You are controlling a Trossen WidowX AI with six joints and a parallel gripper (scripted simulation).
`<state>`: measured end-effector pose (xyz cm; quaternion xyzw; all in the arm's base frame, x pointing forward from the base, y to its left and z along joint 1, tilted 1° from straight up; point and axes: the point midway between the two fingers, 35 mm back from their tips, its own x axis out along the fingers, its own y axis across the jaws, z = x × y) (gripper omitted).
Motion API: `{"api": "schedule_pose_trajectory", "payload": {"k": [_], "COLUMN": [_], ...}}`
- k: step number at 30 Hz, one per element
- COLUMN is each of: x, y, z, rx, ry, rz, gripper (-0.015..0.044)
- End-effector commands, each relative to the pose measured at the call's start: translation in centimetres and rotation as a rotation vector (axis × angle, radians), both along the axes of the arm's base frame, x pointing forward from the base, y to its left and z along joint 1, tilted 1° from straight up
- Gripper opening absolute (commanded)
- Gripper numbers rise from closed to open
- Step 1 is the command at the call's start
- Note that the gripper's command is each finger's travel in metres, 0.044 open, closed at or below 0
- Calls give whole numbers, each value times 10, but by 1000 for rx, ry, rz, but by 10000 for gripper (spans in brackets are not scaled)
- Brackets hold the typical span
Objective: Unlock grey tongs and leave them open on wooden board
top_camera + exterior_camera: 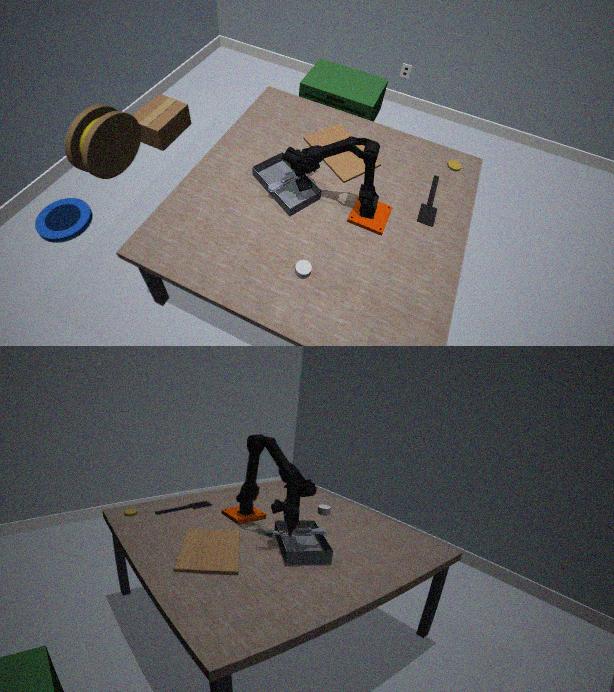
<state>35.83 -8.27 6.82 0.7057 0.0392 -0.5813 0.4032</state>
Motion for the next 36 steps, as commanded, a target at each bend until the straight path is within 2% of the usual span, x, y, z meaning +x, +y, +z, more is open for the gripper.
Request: {"api": "schedule_pose_trajectory", "payload": {"k": [1, 15, 17, 36], "x": [1, 4, 4, 4], "y": [-3, -10, -10, -10], "z": [-8, -23, -20, -20], "rx": [5, 4, -1, -1], "ry": [4, 3, 2, 2], "rz": [4, 4, -1, -1], "gripper": [260, 260, 208, 81]}}
